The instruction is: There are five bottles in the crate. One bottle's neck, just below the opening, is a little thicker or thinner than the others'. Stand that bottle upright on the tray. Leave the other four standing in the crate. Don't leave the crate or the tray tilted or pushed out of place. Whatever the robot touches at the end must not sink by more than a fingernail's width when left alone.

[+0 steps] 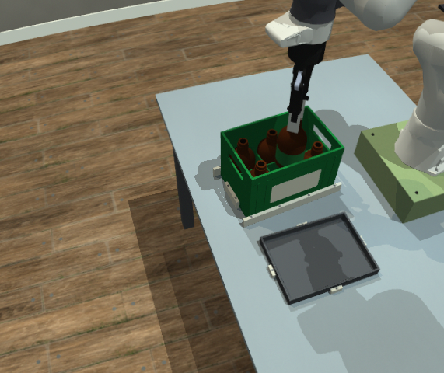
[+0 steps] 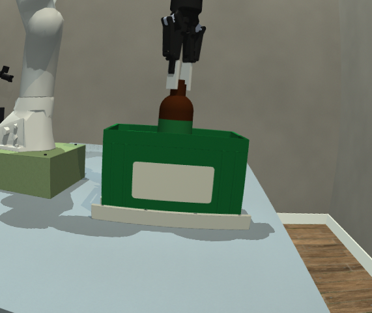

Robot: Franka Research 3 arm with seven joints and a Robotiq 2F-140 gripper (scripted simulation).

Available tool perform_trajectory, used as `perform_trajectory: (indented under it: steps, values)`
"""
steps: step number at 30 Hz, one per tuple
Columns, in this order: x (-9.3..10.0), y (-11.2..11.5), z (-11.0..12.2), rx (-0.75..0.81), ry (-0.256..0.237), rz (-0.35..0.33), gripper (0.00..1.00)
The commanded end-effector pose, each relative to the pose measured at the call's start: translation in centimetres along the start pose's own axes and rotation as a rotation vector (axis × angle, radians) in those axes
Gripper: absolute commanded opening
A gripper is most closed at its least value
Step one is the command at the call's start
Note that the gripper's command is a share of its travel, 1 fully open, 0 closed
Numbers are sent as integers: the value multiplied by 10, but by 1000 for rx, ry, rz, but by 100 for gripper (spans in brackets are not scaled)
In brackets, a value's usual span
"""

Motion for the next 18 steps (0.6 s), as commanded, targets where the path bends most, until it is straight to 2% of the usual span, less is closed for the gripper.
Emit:
perform_trajectory:
  steps: [1,18]
  values:
    - [3,0,-1,-9,-5,1,10]
    - [14,0,-1,-9,-5,1,10]
Point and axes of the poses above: the point where the finger pads meet when closed, its own x axis back along the fingers, its own z axis across the jaws, y = z × x, the point moved 5 cm from there along x, back along the fingers, and after that the axes turned 9 degrees about -x, right-handed, at the moved point
